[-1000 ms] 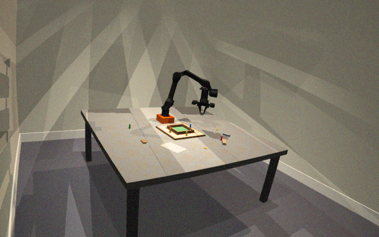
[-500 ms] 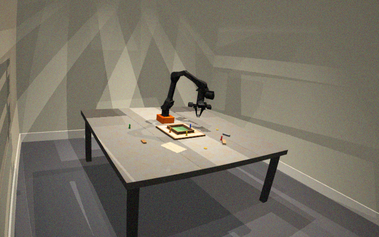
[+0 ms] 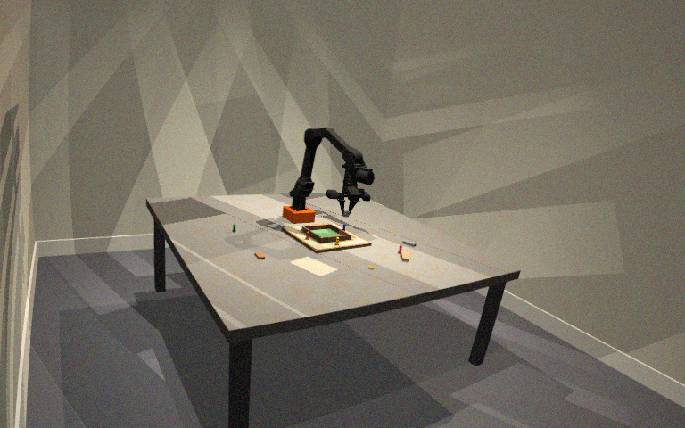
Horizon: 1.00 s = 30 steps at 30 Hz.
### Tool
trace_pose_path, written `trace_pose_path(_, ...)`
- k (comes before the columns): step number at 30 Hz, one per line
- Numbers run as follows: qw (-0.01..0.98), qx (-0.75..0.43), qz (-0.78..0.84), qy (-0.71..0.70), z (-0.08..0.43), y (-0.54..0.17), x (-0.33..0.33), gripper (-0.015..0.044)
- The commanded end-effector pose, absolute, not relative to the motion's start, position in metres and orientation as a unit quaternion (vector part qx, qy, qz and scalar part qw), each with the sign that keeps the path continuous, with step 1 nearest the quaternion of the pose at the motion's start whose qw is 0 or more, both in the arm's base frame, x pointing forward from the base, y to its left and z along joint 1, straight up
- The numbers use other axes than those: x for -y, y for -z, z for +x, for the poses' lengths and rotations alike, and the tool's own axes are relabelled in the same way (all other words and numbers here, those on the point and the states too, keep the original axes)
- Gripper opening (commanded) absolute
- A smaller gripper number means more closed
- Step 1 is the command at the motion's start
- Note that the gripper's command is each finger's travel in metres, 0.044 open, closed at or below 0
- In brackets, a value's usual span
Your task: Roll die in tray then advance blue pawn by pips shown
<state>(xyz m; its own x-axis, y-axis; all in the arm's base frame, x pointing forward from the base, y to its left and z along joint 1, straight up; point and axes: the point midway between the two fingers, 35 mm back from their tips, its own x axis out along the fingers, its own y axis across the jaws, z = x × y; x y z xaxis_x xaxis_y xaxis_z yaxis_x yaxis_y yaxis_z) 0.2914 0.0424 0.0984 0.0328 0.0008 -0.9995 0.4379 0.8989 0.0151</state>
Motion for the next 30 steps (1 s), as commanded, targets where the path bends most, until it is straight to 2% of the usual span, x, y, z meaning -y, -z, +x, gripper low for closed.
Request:
trace_pose_path(1, 0.705, -0.683, 0.138, 0.132, 0.288, -0.094, -0.023, 0.0000)
trace_pose_path(14, 0.716, -0.694, 0.056, 0.057, 0.272, -0.081, 0.037, 0.0000)
trace_pose_path(19, 0.718, -0.692, 0.051, 0.053, 0.271, -0.080, 0.040, 0.0000)
trace_pose_path(30, 0.827, -0.557, 0.040, 0.062, 0.277, -0.074, 0.041, 0.0000)
